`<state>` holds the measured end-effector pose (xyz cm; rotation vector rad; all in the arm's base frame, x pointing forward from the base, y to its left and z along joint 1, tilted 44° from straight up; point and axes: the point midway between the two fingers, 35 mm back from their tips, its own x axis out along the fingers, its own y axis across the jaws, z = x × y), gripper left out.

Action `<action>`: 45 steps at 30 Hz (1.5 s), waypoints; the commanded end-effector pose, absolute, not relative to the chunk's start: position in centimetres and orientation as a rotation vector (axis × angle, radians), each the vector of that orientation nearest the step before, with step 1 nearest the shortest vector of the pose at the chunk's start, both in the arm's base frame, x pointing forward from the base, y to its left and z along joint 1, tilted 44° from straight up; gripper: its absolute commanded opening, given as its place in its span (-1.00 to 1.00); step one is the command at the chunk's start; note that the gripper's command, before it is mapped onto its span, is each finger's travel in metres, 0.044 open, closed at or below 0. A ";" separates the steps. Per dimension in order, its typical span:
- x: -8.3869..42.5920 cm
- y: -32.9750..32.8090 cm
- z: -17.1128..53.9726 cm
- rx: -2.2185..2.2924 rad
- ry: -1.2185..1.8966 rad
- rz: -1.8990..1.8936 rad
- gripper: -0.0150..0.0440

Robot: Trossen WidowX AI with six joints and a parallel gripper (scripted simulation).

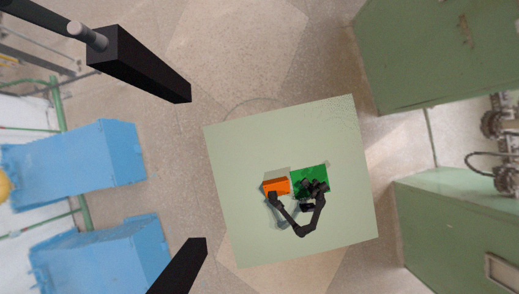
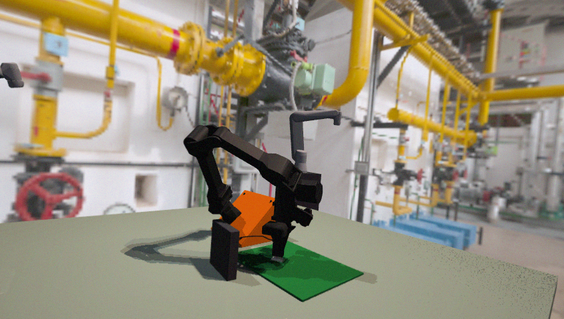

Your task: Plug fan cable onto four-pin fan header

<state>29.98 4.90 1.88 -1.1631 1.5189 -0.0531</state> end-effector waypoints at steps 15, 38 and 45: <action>30.1 4.5 1.4 -1.167 1.517 -0.053 -0.31; 29.3 8.3 5.3 -1.170 1.520 -0.051 0.39; 34.7 11.3 4.4 -1.168 1.517 -0.052 0.39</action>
